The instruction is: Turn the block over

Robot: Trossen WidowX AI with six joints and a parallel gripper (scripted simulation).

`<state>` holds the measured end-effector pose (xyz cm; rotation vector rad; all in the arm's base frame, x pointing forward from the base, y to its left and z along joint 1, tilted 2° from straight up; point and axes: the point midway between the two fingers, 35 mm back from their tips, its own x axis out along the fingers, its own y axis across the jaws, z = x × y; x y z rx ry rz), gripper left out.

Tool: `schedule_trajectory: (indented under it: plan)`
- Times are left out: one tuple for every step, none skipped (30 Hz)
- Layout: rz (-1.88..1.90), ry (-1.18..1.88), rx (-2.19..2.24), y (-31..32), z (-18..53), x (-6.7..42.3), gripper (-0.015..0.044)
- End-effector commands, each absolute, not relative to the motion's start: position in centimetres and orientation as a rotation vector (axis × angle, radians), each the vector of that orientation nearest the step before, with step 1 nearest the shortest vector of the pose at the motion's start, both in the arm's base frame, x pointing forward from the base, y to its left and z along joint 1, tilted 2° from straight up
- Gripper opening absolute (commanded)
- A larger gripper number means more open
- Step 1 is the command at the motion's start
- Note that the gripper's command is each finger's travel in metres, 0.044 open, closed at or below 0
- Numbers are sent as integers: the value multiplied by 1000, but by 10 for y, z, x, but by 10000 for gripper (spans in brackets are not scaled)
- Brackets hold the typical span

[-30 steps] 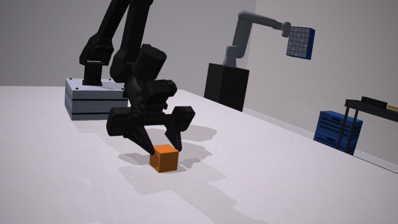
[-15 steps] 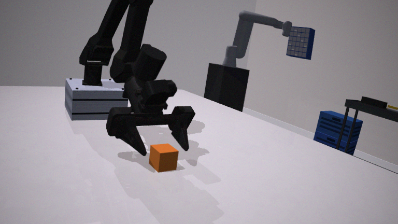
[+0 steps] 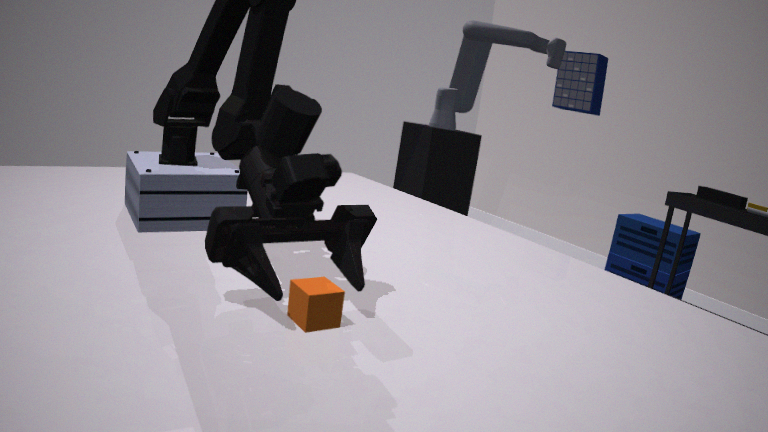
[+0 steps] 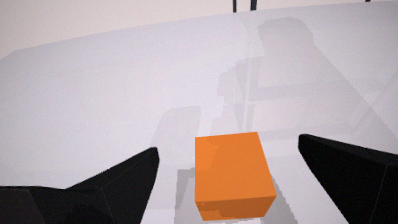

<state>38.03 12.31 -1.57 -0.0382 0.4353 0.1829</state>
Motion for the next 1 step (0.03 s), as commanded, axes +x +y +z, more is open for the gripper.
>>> schedule_trajectory:
  plan:
    - [180, 434, -44, 122, -16, 380, 440]
